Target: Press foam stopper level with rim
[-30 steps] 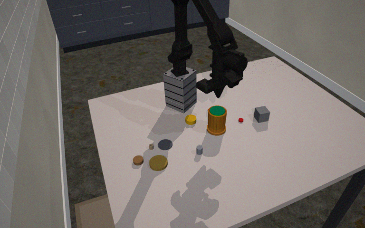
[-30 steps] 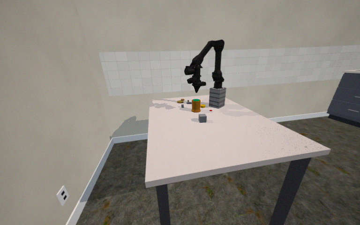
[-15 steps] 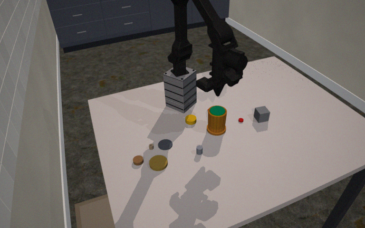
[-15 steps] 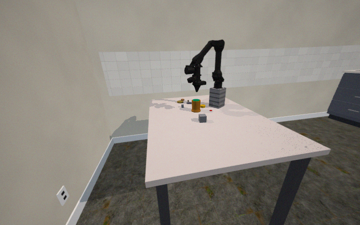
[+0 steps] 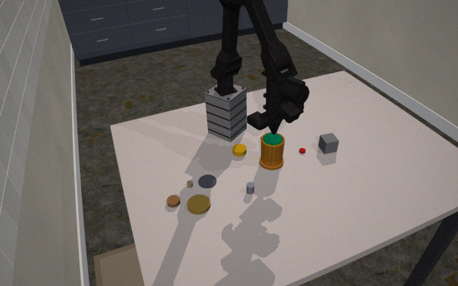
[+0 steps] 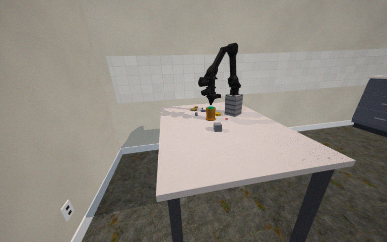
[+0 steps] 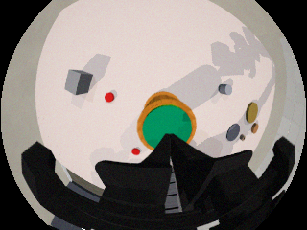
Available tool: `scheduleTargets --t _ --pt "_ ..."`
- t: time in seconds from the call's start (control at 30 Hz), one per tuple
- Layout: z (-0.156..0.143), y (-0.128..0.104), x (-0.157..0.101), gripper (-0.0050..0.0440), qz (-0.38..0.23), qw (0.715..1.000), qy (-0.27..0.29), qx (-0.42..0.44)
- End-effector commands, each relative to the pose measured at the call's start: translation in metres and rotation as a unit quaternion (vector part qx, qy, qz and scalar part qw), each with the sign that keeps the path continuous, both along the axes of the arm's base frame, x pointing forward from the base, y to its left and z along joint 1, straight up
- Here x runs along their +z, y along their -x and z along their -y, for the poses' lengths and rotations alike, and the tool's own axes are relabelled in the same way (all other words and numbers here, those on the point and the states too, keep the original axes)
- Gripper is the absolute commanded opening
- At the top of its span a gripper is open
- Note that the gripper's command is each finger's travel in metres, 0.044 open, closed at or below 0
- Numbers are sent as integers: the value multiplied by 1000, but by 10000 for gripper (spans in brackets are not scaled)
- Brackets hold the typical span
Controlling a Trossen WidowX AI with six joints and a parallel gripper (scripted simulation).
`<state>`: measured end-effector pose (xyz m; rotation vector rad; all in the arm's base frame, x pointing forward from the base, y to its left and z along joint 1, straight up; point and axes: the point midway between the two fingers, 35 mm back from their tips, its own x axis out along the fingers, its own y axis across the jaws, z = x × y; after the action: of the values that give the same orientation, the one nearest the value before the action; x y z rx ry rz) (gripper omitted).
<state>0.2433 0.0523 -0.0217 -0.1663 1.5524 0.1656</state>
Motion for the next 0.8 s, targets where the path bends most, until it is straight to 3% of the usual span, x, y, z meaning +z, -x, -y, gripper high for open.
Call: scheduleTargets --t 0.0,0.77 --pt "0 -3 0 0 7 1000 1 -1" --pt "0 -3 -15 0 6 1000 1 -1"
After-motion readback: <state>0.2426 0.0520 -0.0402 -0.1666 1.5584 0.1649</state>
